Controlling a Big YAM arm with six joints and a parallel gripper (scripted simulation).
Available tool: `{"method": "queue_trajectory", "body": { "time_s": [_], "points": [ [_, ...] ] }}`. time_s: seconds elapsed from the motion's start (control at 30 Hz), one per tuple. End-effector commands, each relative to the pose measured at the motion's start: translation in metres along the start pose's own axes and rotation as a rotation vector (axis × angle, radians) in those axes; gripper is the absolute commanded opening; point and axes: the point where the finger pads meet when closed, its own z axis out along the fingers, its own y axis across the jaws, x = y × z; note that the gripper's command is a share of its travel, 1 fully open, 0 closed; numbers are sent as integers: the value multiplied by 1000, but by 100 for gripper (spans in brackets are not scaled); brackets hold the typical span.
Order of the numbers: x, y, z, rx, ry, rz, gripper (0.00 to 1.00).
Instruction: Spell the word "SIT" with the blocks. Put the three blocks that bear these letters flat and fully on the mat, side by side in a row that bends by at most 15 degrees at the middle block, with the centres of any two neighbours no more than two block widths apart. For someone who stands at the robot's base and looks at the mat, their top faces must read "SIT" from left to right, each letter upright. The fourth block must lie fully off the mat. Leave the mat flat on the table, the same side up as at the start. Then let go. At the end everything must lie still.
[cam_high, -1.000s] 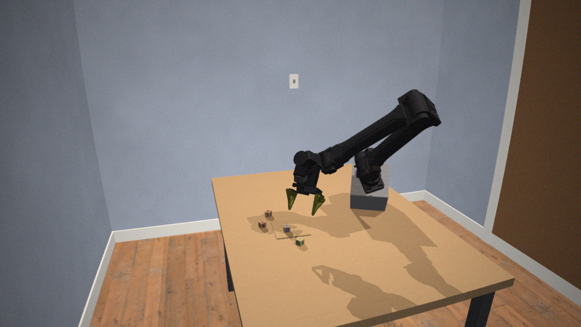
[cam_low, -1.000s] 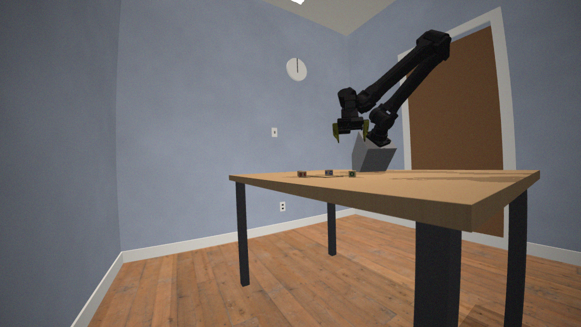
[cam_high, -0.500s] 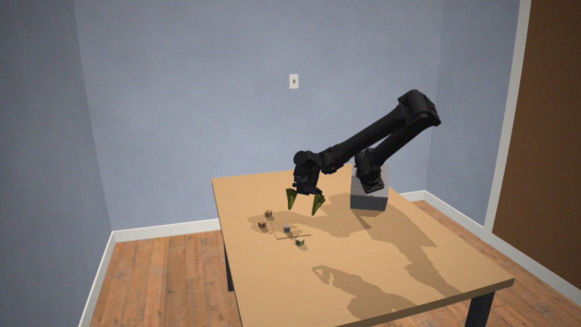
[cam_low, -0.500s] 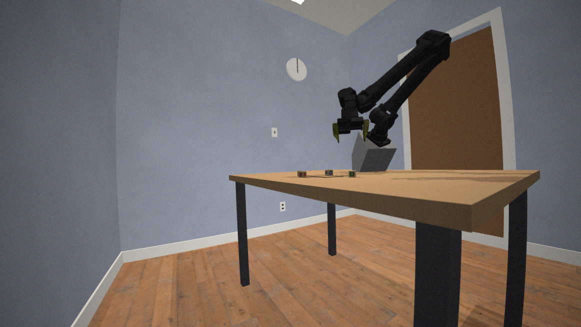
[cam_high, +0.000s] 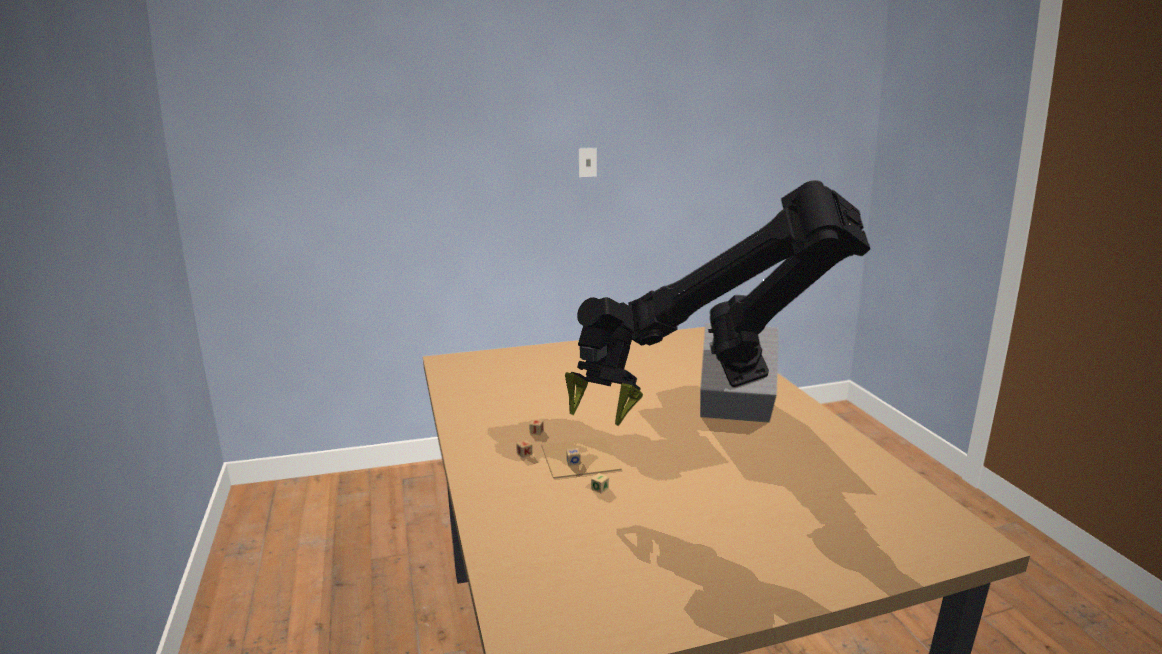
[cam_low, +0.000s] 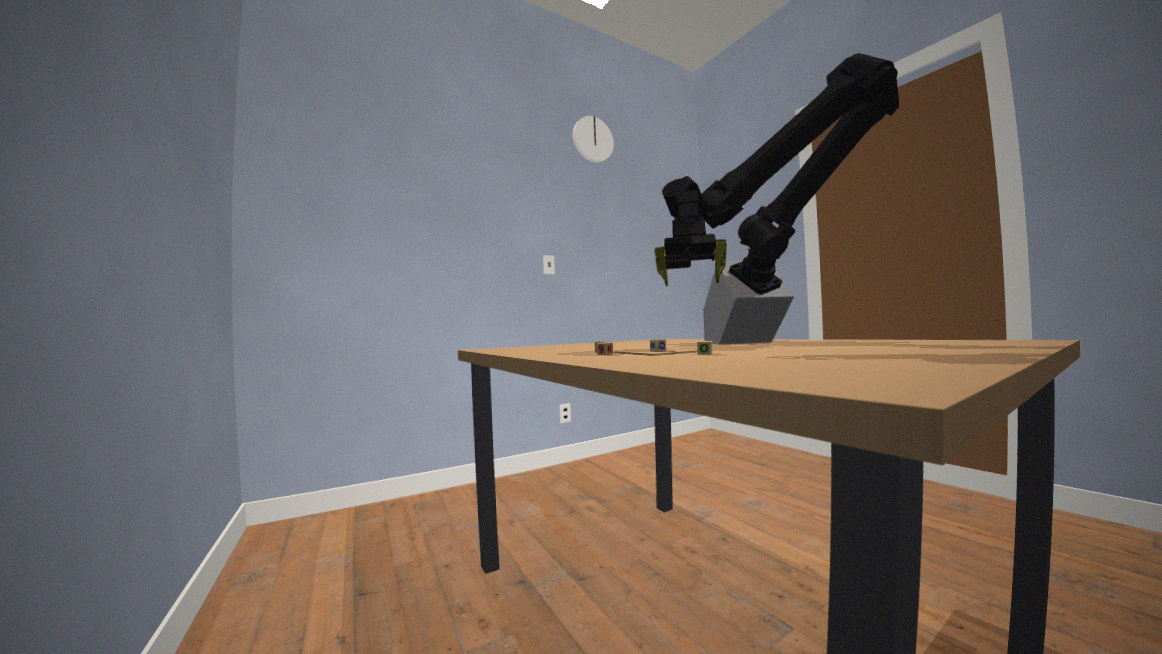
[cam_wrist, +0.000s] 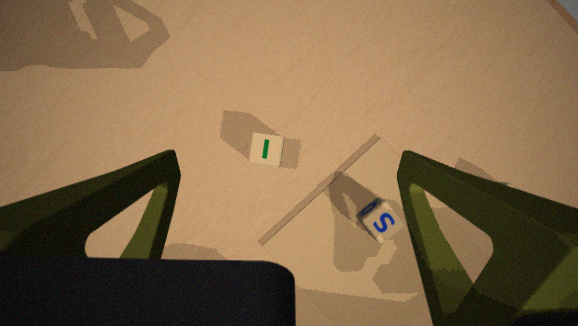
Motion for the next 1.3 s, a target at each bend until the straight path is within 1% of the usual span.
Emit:
{"method": "queue_trajectory", "body": {
  "time_s": [0.0,0.07,0.13,0.17,0.2,0.23,0.33,0.37,0.4,0.47,1.27],
  "points": [
    [-3,-34,-6,17,6,-46,100],
    [11,-61,-17,17,3,-44,100],
    [11,-61,-17,17,3,-44,100],
    [17,-73,-23,18,-2,-43,100],
    [17,-73,-23,18,-2,-43,100],
    [22,-81,-27,19,-8,-42,100],
    [27,-88,-31,20,-15,-41,100],
    [27,-89,-32,20,-15,-41,100],
    [20,-87,-33,23,-20,-65,100],
    [19,-82,-27,3,-16,-71,100],
    [20,-82,-27,7,-15,-69,100]
  ]
}}
